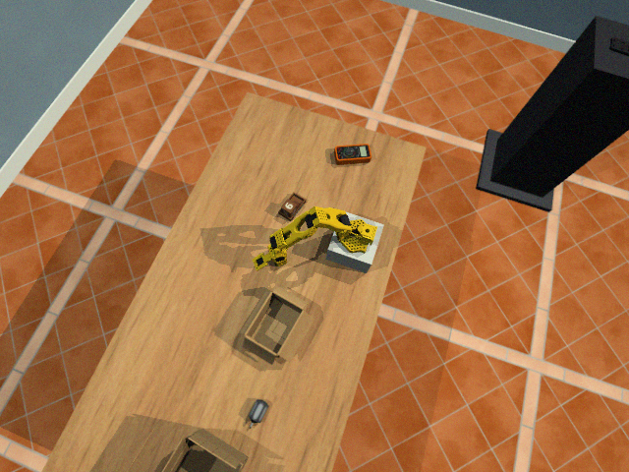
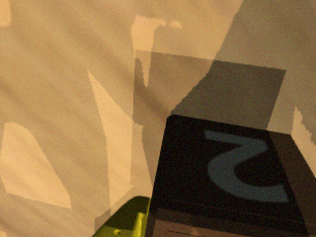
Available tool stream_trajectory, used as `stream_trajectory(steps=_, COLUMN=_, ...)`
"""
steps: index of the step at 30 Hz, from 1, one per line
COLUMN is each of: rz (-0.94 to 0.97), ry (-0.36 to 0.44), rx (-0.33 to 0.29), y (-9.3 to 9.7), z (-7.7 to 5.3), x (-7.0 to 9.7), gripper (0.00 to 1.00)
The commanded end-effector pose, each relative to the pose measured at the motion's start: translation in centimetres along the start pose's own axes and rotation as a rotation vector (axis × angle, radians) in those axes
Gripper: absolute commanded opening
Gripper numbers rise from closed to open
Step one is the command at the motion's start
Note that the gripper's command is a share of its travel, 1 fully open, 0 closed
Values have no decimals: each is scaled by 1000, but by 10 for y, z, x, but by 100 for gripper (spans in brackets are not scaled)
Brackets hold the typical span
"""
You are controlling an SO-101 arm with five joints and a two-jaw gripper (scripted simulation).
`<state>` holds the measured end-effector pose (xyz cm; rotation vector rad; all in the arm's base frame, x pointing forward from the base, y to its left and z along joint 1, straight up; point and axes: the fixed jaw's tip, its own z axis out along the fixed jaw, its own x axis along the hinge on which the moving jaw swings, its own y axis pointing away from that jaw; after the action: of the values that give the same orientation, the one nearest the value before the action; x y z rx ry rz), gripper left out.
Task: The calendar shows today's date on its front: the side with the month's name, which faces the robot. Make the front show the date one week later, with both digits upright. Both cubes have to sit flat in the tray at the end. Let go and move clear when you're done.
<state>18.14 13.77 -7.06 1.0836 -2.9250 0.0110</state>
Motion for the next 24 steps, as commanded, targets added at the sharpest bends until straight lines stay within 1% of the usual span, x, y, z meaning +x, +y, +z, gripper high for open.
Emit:
stream_trajectory(steps=1, rz=17, ry=-12, rx=0, y=-2, z=-1, x=-3, gripper=36)
stream_trajectory(steps=5, rz=17, ry=-12, rx=0, y=-2, z=-9, x=-4, gripper=36)
stream_trajectory(steps=11, rz=17, ry=-12, rx=0, y=-2, z=-29, x=-4, gripper=36)
stream_trajectory(steps=13, rz=17, ry=-12, rx=0, y=-2, z=-29, x=-4, gripper=36)
stream_trajectory(steps=17, rz=17, ry=-12, rx=0, y=-2, z=-44, x=-4, gripper=36)
stream_trajectory(steps=20, rz=17, ry=-12, rx=0, y=-2, z=-52, x=-3, gripper=36)
stream_trajectory(steps=24, rz=17, ry=-12, rx=0, y=-2, z=-58, x=-2, gripper=36)
